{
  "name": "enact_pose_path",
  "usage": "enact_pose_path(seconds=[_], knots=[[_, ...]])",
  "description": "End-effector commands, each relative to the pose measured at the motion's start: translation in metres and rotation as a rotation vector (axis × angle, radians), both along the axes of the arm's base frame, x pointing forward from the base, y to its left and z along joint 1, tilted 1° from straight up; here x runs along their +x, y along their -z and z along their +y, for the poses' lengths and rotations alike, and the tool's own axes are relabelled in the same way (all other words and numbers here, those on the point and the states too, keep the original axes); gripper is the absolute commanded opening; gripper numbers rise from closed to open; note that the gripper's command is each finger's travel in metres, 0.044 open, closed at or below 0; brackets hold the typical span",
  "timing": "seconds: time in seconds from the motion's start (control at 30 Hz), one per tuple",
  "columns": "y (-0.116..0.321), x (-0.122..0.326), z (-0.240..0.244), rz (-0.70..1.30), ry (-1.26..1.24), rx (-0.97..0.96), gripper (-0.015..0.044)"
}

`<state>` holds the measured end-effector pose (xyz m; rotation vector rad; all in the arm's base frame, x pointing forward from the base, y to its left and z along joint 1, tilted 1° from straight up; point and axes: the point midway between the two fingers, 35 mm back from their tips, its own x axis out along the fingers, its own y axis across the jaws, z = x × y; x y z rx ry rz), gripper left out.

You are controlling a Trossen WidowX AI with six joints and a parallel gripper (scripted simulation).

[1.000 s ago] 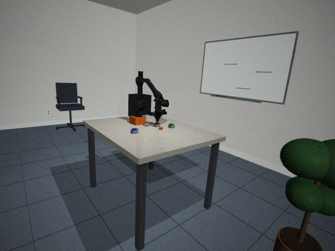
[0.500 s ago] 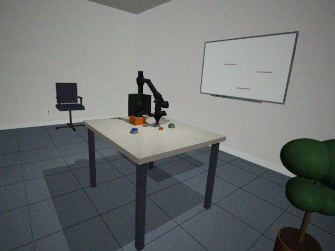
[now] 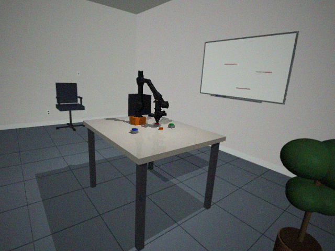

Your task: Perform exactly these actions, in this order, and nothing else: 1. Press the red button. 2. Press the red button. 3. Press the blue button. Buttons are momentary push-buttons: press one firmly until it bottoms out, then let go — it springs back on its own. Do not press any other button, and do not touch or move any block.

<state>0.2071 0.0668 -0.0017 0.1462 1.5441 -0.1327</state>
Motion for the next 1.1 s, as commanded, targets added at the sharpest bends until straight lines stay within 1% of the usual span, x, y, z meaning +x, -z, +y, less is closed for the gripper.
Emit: enact_pose_path(seconds=[0.0,0.17,0.33,0.53,1.07], knots=[[0.003,-0.003,0.0,0.014,-0.004,0.001,0.002],[0.003,-0.003,0.0,0.014,-0.004,0.001,0.002],[-0.03,-0.003,0.0,0.014,-0.004,0.001,0.002],[-0.029,-0.003,0.0,0.014,-0.004,0.001,0.002],[-0.003,-0.003,0.0,0.014,-0.004,0.001,0.002]])
